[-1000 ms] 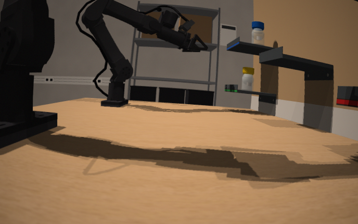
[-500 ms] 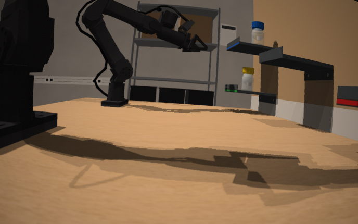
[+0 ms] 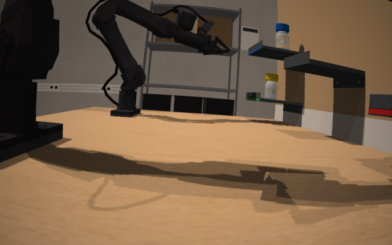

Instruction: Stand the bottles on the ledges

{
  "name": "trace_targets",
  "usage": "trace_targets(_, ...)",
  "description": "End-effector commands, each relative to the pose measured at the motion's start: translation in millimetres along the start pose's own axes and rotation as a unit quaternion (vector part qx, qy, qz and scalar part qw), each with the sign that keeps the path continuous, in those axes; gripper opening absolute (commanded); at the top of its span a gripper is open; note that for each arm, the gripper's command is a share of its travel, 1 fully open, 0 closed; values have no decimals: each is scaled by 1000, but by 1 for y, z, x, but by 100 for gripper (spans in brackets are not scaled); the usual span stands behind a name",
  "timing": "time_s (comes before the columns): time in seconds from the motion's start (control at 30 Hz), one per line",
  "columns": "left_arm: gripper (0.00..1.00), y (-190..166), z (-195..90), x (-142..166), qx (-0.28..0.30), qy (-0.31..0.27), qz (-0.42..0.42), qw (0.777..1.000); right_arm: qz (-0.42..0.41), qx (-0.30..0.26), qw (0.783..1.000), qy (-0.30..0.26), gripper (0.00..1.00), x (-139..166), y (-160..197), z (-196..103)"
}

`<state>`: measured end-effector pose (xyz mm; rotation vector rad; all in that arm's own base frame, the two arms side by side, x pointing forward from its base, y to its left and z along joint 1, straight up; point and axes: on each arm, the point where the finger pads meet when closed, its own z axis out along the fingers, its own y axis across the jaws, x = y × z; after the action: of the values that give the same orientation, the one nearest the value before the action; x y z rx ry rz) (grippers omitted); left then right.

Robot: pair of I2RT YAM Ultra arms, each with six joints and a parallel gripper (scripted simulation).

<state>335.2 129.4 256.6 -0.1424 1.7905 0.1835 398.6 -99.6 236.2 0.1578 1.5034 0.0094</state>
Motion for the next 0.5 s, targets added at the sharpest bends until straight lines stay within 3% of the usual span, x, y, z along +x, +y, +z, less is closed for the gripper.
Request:
trace_targets(0.0, 81, 5, 30, -32, -7, -66, 6, 998, -4, 1, 1000, 9, 100, -32, 14, 4)
trace_targets(0.07, 81, 4, 47, -40, -6, -93, 8, 996, -5, -4, 1000, 10, 100, -53, 27, 3)
trace_targets(0.13, 81, 4, 47, -40, -6, -93, 8, 996, -5, -4, 1000, 10, 100, -53, 27, 3)
trace_targets(0.33, 81, -4, 99, -21, 4, -113, -1, 994, -9, -24, 1000, -7, 100, -119, 63, 1)
trace_targets(0.47, 81, -12, 130, 7, 11, -105, -9, 994, -10, -37, 999, -20, 100, -155, 83, 0)
